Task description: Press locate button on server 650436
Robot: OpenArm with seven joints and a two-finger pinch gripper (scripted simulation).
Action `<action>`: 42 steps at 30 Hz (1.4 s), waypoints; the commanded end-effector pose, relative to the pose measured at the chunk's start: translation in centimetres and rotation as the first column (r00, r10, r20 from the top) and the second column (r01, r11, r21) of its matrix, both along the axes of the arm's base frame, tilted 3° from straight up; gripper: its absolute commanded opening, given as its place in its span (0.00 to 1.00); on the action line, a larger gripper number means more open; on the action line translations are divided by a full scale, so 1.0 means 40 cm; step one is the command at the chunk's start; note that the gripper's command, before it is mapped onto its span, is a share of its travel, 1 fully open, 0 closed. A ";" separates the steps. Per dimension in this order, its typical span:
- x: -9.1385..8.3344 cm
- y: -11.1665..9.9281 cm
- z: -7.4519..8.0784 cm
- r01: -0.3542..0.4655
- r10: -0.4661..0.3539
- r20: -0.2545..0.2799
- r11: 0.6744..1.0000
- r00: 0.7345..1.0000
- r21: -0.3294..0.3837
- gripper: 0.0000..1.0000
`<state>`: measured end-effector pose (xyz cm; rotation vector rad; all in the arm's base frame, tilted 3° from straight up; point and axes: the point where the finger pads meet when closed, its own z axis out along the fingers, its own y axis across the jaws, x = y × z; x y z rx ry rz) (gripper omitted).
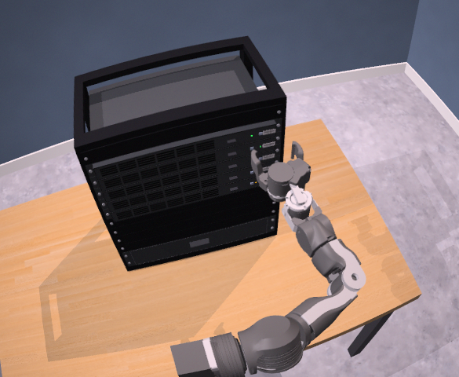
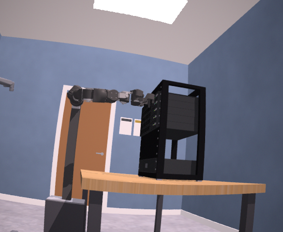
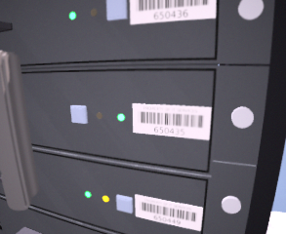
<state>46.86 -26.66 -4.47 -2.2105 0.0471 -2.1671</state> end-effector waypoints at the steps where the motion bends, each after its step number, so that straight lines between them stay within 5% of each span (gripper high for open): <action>1: 0.001 0.003 0.003 -0.007 0.007 0.001 1.000 1.000 -0.001 0.60; 42: -0.011 0.003 0.003 -0.007 0.007 0.001 1.000 1.000 -0.001 0.60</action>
